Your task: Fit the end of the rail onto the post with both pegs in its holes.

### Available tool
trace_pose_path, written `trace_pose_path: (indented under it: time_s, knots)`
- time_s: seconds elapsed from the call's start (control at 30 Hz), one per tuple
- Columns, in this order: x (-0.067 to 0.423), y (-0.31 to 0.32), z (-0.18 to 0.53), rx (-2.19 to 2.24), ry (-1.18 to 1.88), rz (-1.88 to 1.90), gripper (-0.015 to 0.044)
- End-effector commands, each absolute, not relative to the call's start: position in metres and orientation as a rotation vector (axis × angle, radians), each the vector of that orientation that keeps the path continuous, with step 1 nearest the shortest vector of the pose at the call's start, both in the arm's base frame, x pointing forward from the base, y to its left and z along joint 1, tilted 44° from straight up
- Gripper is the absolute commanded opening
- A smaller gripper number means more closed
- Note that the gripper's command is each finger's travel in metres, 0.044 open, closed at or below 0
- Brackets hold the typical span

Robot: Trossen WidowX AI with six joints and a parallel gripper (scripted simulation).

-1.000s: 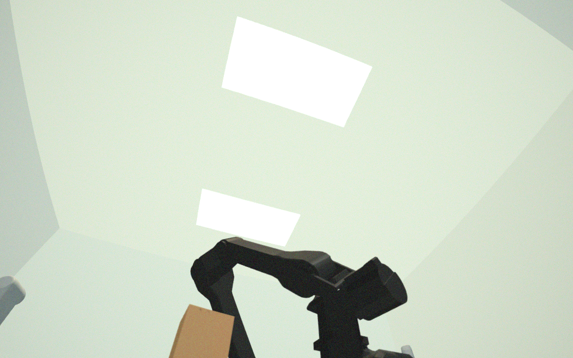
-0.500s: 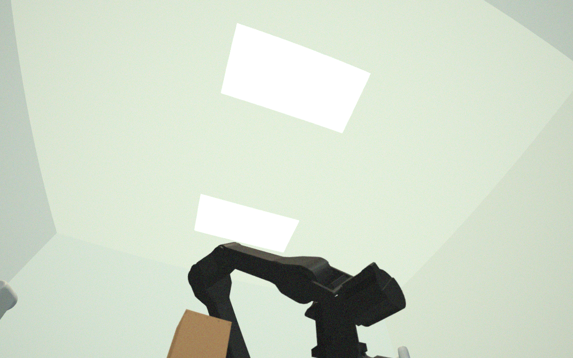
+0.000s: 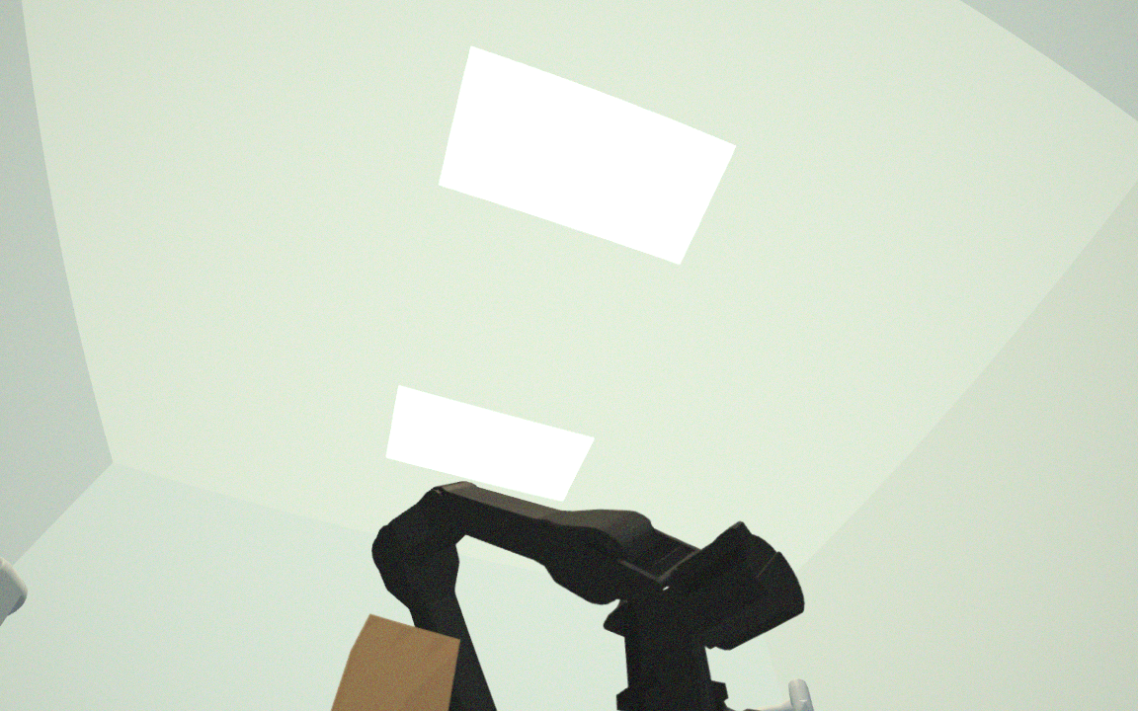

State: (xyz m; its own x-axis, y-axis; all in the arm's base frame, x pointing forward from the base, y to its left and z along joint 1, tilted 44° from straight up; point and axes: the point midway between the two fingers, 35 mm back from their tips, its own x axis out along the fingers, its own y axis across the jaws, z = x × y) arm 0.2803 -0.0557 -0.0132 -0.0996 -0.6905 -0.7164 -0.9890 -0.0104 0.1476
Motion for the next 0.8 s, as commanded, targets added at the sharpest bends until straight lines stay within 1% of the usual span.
trace_pose_path:
  time_s: [0.0, 0.77]
  knots:
    - [0.2809, -0.0553, -0.0114, -1.743, 1.825, 0.907, 0.0]
    - [0.2823, -0.0586, -0.0051, -1.743, 1.825, 0.907, 0.0]
